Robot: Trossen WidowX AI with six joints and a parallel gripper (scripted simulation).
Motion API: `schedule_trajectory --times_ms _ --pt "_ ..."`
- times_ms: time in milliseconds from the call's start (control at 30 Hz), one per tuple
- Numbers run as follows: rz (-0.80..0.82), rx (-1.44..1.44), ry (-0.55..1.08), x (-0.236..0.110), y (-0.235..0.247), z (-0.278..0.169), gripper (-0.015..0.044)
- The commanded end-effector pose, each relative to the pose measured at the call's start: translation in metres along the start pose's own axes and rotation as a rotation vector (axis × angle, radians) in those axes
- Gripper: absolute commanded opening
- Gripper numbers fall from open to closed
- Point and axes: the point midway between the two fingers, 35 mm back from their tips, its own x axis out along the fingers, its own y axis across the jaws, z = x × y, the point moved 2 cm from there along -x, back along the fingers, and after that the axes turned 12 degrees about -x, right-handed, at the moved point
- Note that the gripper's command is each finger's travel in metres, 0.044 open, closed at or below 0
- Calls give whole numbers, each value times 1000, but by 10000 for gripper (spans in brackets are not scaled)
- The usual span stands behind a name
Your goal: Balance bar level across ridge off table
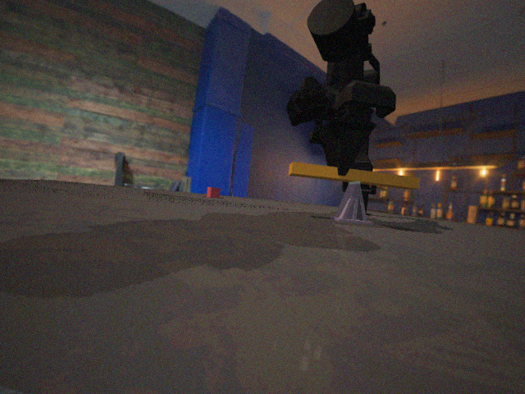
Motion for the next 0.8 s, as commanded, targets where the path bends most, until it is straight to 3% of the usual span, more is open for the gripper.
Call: schedule_trajectory --times_ms 0,633,767 --pt "0 0 0 0 0 0 172" --pt "0 0 0 0 0 0 185" --pt "0 0 0 0 0 0 290"
